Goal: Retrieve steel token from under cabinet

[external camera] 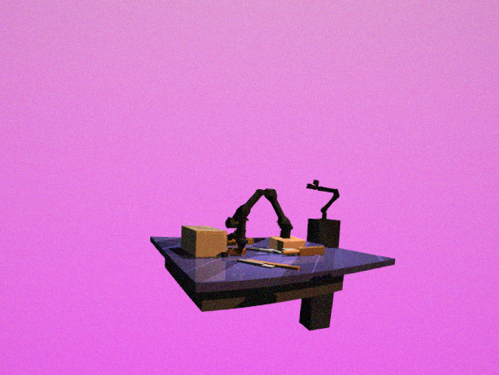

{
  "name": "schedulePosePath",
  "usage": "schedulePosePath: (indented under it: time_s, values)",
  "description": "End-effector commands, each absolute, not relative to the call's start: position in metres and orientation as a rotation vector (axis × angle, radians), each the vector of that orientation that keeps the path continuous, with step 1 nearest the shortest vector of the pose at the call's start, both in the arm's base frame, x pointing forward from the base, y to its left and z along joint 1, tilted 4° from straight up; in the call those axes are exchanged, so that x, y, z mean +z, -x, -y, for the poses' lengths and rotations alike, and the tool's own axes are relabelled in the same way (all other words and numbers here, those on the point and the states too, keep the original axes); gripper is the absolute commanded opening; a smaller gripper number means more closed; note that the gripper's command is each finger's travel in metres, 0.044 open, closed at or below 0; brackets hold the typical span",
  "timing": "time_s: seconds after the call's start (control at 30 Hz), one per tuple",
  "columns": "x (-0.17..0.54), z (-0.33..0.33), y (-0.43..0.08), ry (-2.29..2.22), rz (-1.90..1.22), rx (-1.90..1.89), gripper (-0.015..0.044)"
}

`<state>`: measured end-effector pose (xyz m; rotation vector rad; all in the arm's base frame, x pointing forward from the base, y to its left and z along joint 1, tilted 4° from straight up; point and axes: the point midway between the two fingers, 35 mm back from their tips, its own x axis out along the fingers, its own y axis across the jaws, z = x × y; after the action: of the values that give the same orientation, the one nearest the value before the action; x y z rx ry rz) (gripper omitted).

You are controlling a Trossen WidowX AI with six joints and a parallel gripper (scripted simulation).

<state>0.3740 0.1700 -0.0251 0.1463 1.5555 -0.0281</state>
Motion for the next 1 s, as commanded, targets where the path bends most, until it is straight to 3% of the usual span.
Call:
schedulePosePath:
  time_s: [0.0, 0.97]
  values:
    - [-0.026, -0.167, -0.377, -0.145, -1.547, -0.027, 0.0]
    - [-0.028, -0.161, -0.362, -0.145, -1.548, -0.028, 0.0]
